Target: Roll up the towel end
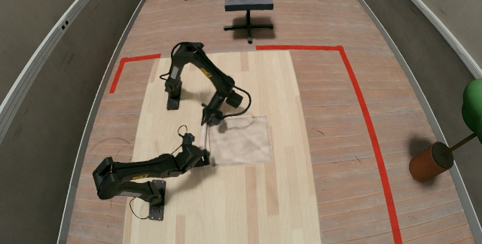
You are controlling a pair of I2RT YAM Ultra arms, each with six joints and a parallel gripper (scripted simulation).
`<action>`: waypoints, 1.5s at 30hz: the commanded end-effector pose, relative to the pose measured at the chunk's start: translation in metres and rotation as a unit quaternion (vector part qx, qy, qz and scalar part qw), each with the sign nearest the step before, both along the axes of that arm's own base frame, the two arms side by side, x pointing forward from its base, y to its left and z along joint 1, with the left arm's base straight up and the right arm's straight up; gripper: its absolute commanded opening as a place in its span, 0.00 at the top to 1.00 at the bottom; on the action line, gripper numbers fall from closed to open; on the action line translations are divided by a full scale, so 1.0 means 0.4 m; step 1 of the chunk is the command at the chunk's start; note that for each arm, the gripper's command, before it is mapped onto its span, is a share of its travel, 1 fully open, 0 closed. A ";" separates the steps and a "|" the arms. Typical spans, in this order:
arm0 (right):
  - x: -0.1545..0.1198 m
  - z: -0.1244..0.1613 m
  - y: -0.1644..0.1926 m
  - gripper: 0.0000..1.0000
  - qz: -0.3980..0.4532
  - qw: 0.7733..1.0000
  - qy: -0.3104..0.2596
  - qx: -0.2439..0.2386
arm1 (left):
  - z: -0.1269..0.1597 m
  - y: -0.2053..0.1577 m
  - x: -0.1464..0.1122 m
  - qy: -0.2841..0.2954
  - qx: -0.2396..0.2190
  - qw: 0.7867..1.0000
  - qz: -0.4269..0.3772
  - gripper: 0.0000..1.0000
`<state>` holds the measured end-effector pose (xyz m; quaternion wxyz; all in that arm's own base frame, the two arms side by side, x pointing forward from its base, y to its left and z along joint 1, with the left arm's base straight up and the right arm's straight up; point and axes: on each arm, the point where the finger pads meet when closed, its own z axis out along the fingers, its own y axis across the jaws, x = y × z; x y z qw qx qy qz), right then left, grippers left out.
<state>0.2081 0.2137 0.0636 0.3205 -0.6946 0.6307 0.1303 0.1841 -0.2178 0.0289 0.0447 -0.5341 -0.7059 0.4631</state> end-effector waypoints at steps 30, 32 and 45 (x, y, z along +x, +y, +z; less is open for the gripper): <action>0.033 -0.090 0.017 0.02 0.024 0.999 -0.032 0.021 | -0.016 0.005 0.002 0.003 0.002 1.000 -0.008 0.85; 0.034 -0.089 0.021 0.06 0.024 0.999 -0.032 0.021 | -0.016 0.005 0.002 0.003 0.002 1.000 -0.008 0.85; 0.034 -0.095 0.021 0.53 0.024 0.999 -0.032 0.021 | -0.016 0.005 0.002 0.003 0.002 1.000 -0.008 0.85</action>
